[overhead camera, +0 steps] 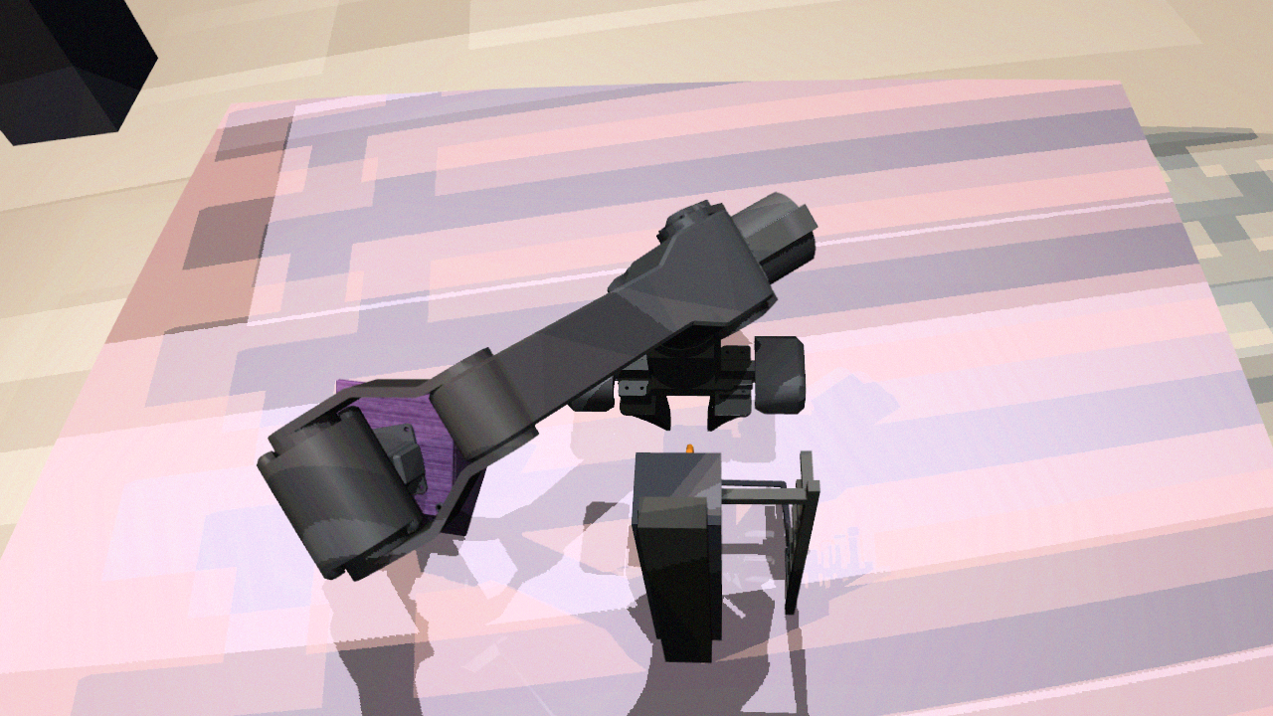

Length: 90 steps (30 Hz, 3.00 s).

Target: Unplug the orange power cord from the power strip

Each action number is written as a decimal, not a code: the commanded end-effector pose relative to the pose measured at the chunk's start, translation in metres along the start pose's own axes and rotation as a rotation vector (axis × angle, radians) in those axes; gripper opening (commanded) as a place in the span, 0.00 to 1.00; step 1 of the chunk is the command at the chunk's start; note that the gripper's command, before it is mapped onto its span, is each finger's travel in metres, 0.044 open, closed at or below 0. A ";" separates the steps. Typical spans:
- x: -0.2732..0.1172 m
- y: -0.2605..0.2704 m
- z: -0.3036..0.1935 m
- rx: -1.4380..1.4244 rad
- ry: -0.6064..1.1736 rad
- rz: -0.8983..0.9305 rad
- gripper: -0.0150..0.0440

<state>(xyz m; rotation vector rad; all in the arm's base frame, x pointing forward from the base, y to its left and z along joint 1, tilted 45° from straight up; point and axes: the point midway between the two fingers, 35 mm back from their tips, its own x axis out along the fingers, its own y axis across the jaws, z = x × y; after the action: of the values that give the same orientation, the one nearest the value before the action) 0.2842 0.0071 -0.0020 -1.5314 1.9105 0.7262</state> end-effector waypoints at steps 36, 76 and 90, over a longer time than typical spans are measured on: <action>0.006 -0.001 -0.042 -0.017 0.012 0.003 0.53; 0.009 -0.003 -0.014 -0.014 0.005 0.000 0.25; 0.006 -0.001 0.008 -0.016 0.004 0.000 0.25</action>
<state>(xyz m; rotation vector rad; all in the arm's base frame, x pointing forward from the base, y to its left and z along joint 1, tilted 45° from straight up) 0.2836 0.0025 -0.0090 -1.5473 1.9192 0.7400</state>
